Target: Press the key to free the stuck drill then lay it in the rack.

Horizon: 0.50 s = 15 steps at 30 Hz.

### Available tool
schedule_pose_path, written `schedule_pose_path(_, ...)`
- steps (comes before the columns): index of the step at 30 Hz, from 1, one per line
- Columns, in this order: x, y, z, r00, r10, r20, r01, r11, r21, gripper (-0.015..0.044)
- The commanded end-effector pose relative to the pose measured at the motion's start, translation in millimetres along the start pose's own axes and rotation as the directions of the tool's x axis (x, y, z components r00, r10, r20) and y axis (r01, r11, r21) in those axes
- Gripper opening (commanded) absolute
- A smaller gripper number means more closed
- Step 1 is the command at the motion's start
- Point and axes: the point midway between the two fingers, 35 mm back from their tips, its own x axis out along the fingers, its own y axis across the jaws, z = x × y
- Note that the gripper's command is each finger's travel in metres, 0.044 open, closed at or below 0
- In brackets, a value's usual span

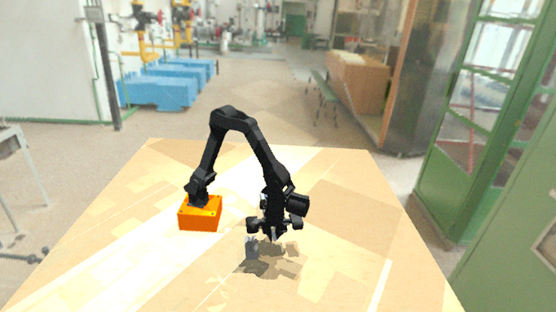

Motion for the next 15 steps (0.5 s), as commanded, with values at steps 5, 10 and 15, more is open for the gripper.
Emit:
schedule_pose_path(5,-0.5,0.1,-0.1,1.000,0.000,0.000,0.000,1.000,0.001,0.0000)
schedule_pose_path(10,-2.4,2.0,-0.3,1.000,0.003,0.001,-0.003,1.000,0.004,0.0000)
schedule_pose_path(15,-3.4,2.7,-0.2,1.000,0.003,0.001,-0.003,1.000,0.004,0.0000)
